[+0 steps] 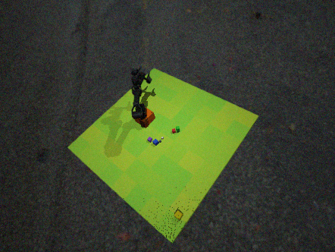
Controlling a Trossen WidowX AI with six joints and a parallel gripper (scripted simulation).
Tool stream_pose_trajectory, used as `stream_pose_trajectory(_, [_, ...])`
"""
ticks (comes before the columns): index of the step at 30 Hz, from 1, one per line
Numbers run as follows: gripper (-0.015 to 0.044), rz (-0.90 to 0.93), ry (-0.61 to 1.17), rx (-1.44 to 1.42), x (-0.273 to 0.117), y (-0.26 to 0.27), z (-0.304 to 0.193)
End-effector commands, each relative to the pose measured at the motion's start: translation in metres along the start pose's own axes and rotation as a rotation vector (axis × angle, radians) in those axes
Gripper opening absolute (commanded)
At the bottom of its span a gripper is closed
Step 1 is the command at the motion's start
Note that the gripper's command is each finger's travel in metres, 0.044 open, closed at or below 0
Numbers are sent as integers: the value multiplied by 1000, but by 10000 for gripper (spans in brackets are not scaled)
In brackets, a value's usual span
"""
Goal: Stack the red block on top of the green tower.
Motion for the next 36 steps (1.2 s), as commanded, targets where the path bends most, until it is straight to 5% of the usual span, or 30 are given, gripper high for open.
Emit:
stream_pose_trajectory(1, [426,-4,1,-4,1,-1,0])
stream_pose_trajectory(21, [440,-479,164,-385,45,-96,19])
stream_pose_trajectory(36, [440,-836,393,-503,41,-187,48])
Point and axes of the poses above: the point midway between the two fingers, 35 mm back from their tips, its own x axis out along the fingers, its own y axis across the jaws, z = x × y, the point moved 7 cm from there along -x, back along the fingers, and after that the axes turned 6 degrees about x, right-handed, at the moved point
